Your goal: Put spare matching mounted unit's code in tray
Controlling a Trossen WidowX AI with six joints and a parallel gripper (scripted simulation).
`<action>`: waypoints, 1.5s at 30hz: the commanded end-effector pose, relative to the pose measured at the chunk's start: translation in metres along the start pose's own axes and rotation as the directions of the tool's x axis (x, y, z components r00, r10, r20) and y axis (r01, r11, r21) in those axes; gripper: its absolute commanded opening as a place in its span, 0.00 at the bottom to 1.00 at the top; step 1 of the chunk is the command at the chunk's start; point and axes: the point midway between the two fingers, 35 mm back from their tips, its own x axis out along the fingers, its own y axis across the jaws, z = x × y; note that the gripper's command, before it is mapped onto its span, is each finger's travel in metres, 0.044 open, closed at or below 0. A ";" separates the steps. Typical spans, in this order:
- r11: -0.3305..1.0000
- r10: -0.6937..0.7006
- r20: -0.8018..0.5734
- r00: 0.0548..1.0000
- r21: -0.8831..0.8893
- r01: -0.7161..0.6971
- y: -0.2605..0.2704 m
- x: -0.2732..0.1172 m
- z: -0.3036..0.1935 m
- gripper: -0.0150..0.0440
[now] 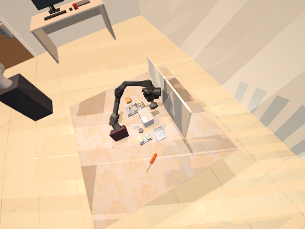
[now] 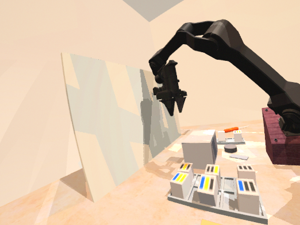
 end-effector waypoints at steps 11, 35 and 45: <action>0.851 -0.042 -0.009 0.999 0.523 0.041 -0.097 0.005 -0.057 1.00; -0.033 -0.007 -0.036 0.999 0.999 0.036 -0.192 0.073 -0.217 0.82; -0.032 -0.007 -0.036 0.999 0.999 0.035 -0.193 0.093 -0.221 0.76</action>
